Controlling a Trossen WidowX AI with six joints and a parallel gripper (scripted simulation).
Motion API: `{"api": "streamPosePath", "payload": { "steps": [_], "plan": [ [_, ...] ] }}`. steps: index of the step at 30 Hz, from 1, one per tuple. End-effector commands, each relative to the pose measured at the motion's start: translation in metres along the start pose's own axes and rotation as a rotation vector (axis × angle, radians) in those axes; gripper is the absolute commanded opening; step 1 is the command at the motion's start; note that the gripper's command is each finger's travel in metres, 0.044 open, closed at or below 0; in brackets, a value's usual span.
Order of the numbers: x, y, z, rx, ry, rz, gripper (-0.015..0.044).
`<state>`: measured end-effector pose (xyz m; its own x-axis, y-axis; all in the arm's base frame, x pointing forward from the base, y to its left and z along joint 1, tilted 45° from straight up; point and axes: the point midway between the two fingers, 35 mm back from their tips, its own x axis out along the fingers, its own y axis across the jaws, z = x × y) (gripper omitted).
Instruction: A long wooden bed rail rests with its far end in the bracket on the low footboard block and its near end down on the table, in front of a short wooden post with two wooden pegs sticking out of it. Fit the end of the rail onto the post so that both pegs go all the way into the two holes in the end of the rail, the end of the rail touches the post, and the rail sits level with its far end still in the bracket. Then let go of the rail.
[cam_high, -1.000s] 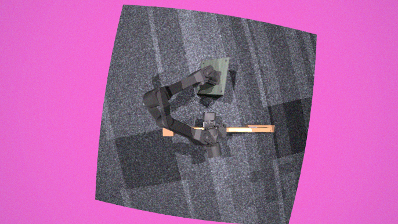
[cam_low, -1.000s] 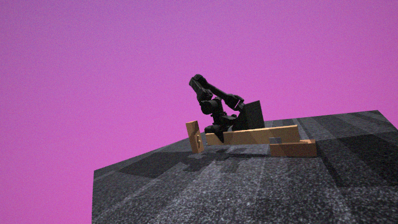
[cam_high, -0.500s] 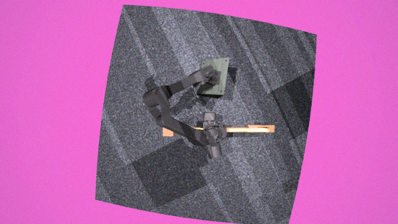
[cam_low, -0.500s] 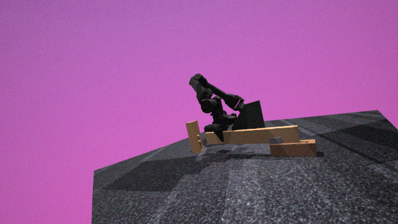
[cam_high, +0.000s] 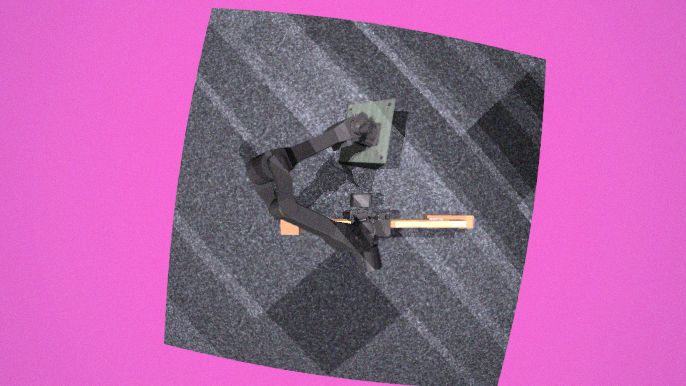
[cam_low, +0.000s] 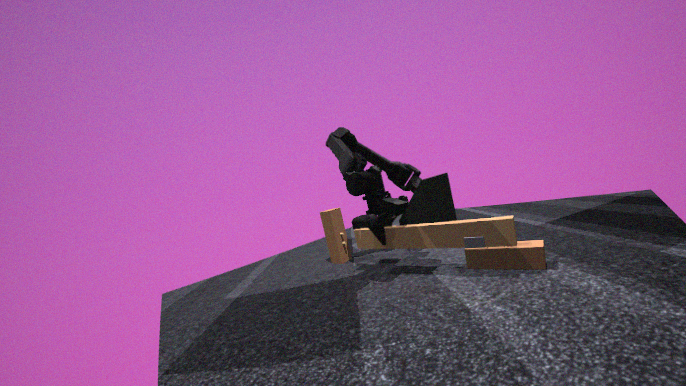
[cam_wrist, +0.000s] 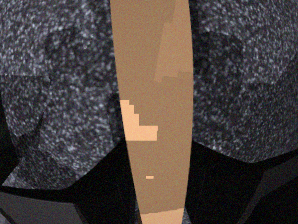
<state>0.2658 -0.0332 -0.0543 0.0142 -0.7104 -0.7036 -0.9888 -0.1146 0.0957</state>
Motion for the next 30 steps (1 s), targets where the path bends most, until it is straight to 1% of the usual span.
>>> {"api": "streamPosePath", "payload": {
  "steps": [1,30],
  "plan": [
    [-0.0036,-0.0010,0.0005,0.000,-0.004,-0.009,0.0000],
    [-0.0012,0.0003,-0.0041,0.000,-0.004,-0.008,0.0000]
  ]
}}
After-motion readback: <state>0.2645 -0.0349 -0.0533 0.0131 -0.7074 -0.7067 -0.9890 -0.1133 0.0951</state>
